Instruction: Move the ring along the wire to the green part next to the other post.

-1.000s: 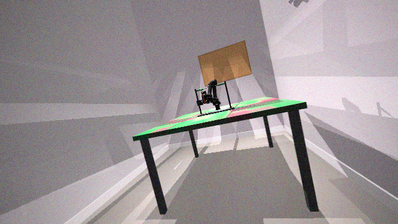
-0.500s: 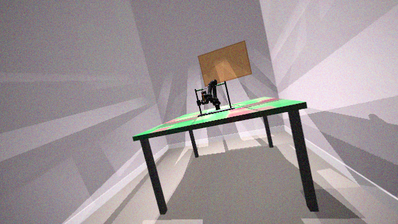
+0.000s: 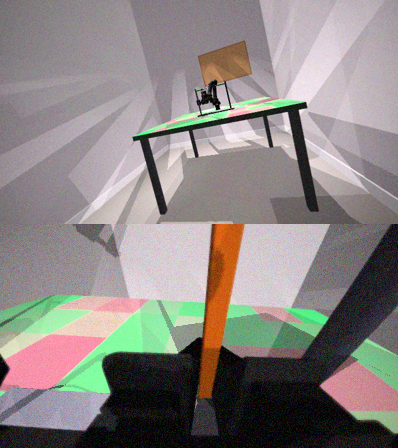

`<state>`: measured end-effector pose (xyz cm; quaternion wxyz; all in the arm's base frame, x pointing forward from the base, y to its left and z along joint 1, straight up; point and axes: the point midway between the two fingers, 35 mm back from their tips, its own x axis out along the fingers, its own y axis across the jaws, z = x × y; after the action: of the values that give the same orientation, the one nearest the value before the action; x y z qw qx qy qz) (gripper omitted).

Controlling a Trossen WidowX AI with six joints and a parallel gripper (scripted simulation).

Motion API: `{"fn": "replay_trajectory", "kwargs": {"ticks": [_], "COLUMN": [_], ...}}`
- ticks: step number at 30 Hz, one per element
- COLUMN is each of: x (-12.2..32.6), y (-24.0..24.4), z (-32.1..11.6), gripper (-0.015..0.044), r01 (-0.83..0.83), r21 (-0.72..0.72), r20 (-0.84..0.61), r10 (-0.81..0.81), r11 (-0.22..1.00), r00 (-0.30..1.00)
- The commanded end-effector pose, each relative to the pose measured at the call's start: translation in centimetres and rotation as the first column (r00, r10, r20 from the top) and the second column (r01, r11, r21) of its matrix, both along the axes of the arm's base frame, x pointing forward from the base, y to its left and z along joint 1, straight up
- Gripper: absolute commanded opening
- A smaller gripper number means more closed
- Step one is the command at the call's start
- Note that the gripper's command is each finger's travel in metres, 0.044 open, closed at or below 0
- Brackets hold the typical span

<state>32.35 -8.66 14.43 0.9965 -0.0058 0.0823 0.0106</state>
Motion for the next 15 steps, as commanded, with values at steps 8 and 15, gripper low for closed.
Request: {"fn": "replay_trajectory", "kwargs": {"ticks": [8,15], "x": [0.02,0.02], "y": [-0.14,-0.14], "z": [1.21,1.21], "gripper": [-0.0150,-0.0150], "r01": [0.000,0.000], "r21": [-0.003,-0.003], "r20": [0.006,0.006], "r10": [0.000,0.000], "r11": [1.000,1.000], "r00": [1.000,1.000]}}
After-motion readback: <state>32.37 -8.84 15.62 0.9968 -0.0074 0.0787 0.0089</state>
